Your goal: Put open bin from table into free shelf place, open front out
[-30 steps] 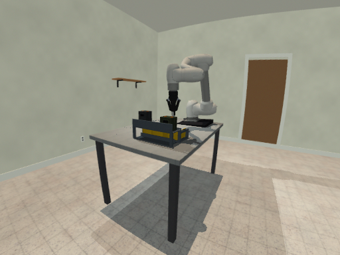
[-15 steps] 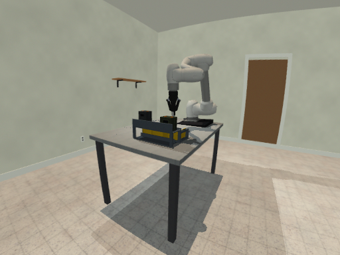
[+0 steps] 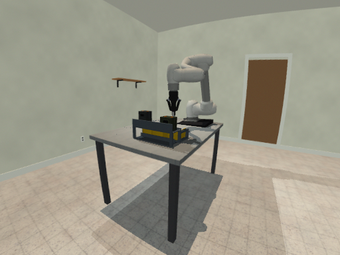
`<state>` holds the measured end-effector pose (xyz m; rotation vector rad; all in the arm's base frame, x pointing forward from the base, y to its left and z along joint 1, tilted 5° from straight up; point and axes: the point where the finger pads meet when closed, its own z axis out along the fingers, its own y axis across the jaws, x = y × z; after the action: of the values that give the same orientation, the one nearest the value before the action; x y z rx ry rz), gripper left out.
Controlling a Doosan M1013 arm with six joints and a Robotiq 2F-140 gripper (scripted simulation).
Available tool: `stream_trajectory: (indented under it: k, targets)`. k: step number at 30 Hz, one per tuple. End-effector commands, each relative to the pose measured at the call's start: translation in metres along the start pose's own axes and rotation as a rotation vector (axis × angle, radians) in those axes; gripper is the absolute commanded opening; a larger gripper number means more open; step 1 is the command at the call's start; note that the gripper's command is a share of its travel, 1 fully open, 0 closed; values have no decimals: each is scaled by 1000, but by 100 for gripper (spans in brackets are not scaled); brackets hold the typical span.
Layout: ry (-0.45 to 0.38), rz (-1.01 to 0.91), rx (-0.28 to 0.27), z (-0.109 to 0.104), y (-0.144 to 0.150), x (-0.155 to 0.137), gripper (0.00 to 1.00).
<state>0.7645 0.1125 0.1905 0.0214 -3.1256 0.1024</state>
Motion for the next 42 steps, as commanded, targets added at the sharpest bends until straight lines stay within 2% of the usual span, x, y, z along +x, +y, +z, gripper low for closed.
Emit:
stream_trajectory:
  k: [1,5,18,20,22,35,37,39,42]
  targets:
    - [-1,-67,0,0,1,2,0]
    - [-2,-138,0,1,2,3,0]
    - [-9,-799,6,5,11,19,0]
    - [-9,-799,6,5,11,19,0]
    - [-10,-967,8,6,14,22,0]
    - [-12,-1600,19,11,22,38,0]
    - [-12,-1600,19,11,22,38,0]
    - [-12,-1768,22,12,25,42,0]
    - [-12,-1903,25,13,26,45,0]
